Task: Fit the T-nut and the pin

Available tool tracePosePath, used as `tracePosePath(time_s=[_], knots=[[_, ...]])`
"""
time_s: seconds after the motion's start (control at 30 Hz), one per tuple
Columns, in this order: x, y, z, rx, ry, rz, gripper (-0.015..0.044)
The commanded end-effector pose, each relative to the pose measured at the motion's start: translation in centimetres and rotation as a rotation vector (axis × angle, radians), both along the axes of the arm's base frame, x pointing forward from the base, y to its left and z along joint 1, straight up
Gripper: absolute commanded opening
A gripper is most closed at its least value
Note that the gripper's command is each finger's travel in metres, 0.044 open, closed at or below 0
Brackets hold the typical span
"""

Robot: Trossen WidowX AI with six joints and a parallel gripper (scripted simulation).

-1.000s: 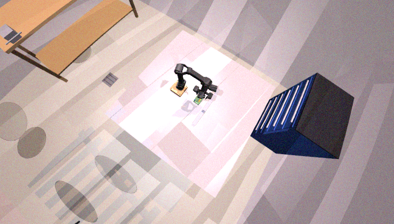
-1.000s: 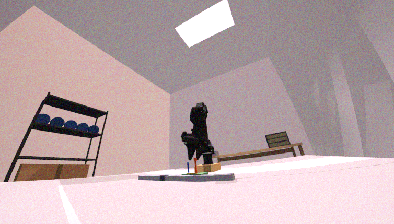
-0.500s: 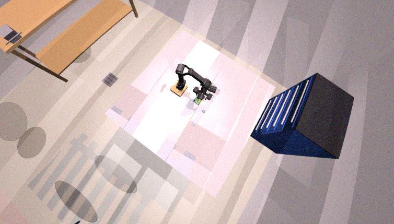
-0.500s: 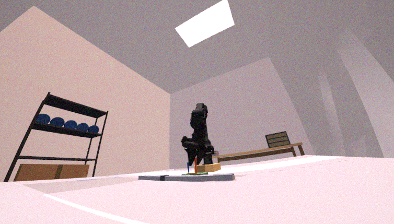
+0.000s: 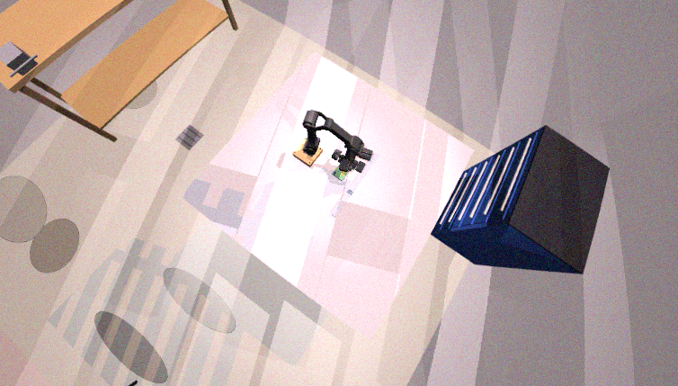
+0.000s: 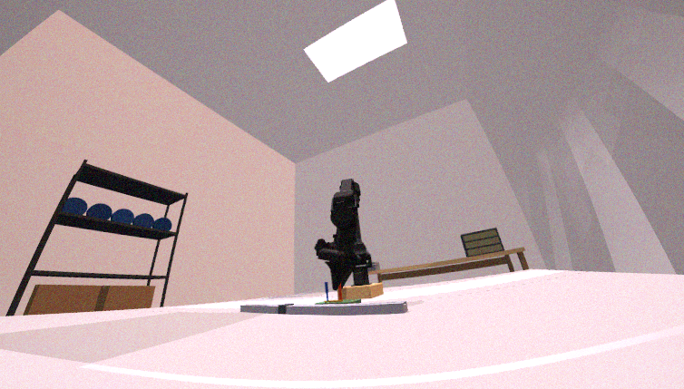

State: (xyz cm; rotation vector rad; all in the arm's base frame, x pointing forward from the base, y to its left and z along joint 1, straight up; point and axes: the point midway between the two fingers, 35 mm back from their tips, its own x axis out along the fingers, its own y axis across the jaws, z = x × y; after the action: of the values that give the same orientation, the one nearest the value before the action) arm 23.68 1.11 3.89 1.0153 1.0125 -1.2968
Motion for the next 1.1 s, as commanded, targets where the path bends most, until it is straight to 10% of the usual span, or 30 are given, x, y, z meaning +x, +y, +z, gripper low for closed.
tracePosePath(time_s=[0.0, 0.3, 1.07], knots=[[0.0, -0.1, -0.1, -0.004, 0.002, 0.004, 0.0072], [0.0, -0.1, -0.1, -0.004, 0.002, 0.004, -0.0144], [0.3, 0.0, 2.6, -0.004, 0.001, 0.004, -0.0150]])
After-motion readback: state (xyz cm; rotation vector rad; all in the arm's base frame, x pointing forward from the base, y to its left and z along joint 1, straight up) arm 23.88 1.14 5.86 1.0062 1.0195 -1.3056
